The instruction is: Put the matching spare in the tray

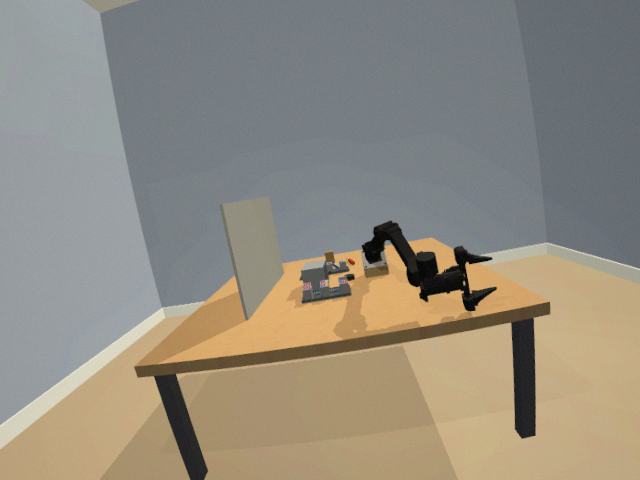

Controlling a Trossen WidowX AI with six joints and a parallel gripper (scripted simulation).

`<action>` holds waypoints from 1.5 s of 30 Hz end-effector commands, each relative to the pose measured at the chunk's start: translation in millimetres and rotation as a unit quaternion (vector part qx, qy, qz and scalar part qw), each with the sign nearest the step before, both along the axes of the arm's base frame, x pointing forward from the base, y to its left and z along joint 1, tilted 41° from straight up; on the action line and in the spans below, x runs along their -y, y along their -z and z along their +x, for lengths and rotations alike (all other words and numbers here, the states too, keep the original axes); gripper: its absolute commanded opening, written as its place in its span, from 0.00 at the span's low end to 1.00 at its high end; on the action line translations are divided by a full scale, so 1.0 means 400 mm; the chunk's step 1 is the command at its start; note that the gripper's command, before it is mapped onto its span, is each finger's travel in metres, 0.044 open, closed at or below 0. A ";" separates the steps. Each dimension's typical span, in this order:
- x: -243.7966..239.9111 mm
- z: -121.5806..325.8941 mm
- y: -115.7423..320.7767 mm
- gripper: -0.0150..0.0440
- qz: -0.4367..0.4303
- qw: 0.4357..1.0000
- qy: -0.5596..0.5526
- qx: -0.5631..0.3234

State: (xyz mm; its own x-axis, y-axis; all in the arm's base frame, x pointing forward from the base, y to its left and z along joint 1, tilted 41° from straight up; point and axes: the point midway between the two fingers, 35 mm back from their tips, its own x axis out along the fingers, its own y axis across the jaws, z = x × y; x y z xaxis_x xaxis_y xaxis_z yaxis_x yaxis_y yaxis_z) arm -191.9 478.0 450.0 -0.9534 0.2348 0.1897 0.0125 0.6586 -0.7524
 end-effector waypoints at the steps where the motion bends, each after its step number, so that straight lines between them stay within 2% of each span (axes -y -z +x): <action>1: -0.029 0.094 -0.010 1.00 -0.049 0.998 0.046 -0.017; 10: -0.067 0.370 -0.038 1.00 -0.159 0.969 0.171 -0.081; 18: -0.068 0.581 -0.030 1.00 -0.267 0.913 0.265 -0.156; 27: -0.021 0.859 0.039 1.00 -0.383 0.801 0.379 -0.260; 33: 0.030 1.000 0.090 1.00 -0.430 0.730 0.429 -0.315; 40: 0.150 1.210 0.181 1.00 -0.488 0.603 0.487 -0.401; 45: 0.287 1.354 0.258 1.00 -0.518 0.485 0.519 -0.476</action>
